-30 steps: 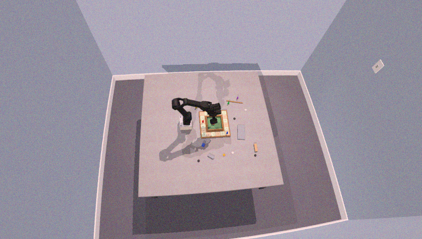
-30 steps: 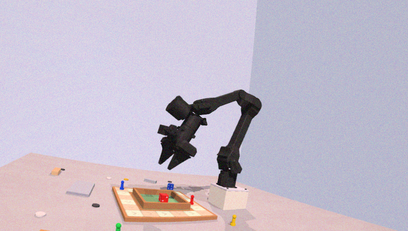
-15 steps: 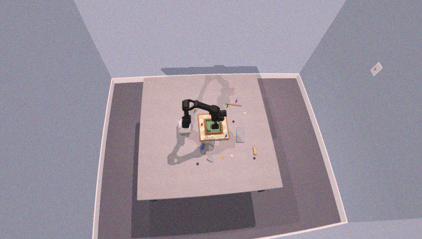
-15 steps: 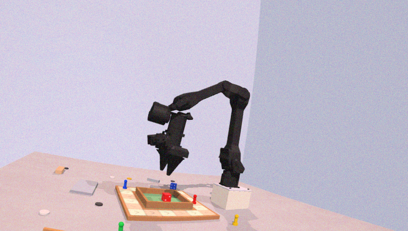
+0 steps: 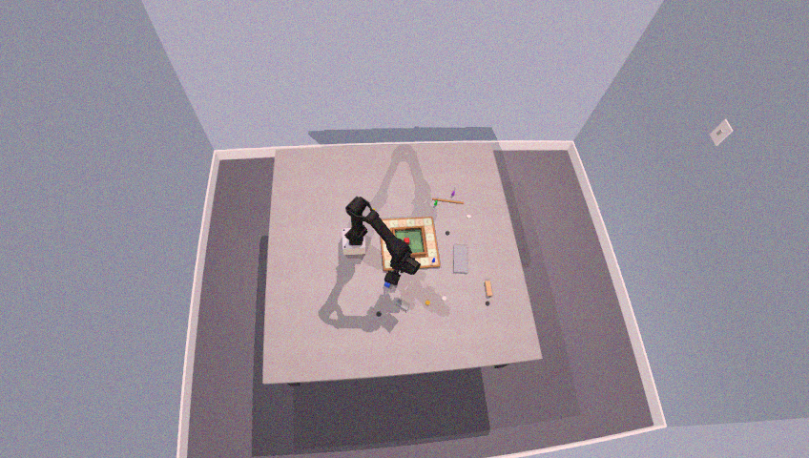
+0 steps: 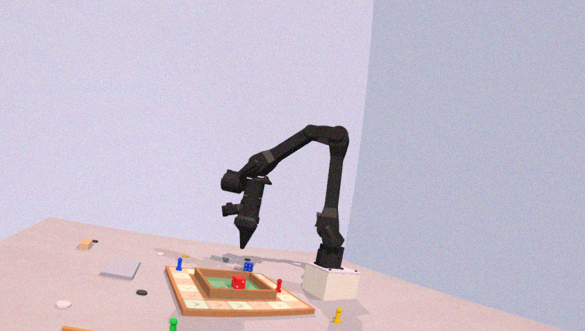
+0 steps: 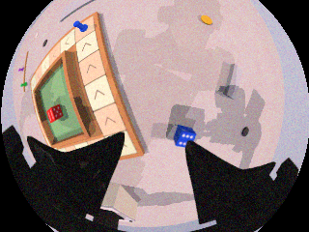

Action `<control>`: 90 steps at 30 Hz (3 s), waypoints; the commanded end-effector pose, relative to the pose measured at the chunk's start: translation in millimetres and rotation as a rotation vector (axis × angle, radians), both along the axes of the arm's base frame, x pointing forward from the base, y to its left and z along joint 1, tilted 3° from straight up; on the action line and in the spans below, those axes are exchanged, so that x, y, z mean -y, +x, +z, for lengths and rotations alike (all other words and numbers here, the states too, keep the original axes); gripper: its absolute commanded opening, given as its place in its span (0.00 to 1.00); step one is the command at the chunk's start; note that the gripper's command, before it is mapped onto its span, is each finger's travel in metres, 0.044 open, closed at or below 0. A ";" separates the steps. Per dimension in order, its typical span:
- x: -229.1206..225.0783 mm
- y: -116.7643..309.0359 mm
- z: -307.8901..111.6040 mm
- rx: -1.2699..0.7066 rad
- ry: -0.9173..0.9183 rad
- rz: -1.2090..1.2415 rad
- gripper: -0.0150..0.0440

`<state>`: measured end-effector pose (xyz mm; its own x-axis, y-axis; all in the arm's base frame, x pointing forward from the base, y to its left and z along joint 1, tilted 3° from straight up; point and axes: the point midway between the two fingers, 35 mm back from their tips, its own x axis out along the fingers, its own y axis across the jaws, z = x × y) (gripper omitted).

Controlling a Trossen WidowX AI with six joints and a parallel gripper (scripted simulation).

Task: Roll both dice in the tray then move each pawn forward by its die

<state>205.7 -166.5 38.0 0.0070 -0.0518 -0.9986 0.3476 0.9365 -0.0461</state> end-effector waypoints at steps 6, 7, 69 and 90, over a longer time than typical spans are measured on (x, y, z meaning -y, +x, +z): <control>38.4 -41.6 -8.3 -0.026 0.009 -0.109 0.72; 38.5 -41.5 -11.4 -0.026 0.009 -0.109 0.72; 34.2 -37.8 42.1 -0.025 0.009 -0.109 0.25; -9.7 16.3 43.0 -0.023 0.016 0.023 0.25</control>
<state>210.5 -165.0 82.3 -0.0215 -0.0373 -0.9991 0.3437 0.9381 -0.0424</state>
